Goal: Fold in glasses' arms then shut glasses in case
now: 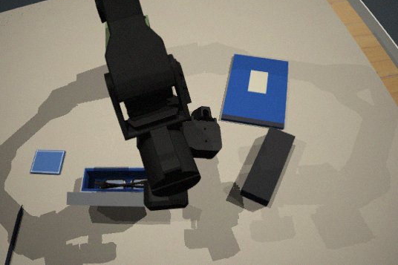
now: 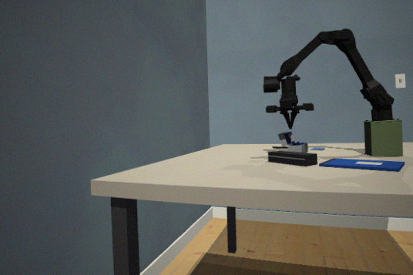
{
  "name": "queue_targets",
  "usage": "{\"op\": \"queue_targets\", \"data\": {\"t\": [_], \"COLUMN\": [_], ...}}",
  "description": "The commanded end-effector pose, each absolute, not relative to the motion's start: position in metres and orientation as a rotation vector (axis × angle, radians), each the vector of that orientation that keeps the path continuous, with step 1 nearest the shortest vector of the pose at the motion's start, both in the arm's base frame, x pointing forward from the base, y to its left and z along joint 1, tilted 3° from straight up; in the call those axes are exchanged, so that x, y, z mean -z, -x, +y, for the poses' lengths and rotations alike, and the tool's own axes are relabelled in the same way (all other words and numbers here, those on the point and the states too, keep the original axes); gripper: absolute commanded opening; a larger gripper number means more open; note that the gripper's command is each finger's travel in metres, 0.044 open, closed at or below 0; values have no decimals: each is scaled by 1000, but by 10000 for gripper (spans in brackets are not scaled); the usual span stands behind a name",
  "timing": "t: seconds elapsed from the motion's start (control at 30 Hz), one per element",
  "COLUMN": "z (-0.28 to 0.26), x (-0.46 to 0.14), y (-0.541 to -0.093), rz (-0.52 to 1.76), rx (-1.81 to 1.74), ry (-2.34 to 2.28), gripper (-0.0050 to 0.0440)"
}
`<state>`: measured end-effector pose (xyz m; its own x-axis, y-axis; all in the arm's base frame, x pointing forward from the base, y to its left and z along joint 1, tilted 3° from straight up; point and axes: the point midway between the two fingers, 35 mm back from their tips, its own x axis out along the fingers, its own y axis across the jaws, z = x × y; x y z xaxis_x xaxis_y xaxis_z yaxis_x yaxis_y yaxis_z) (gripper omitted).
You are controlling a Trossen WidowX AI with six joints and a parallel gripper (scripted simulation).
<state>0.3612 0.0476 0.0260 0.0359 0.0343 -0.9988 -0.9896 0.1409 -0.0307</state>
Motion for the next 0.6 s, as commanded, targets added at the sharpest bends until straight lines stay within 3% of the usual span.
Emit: {"op": "queue_targets", "data": {"t": [0.0, 0.57], "z": [48, 47], "x": [-26, -26], "y": [-361, -362], "rz": [1221, 1224], "rx": [-1098, -1091], "ry": [1094, 1088], "gripper": [0, 0]}}
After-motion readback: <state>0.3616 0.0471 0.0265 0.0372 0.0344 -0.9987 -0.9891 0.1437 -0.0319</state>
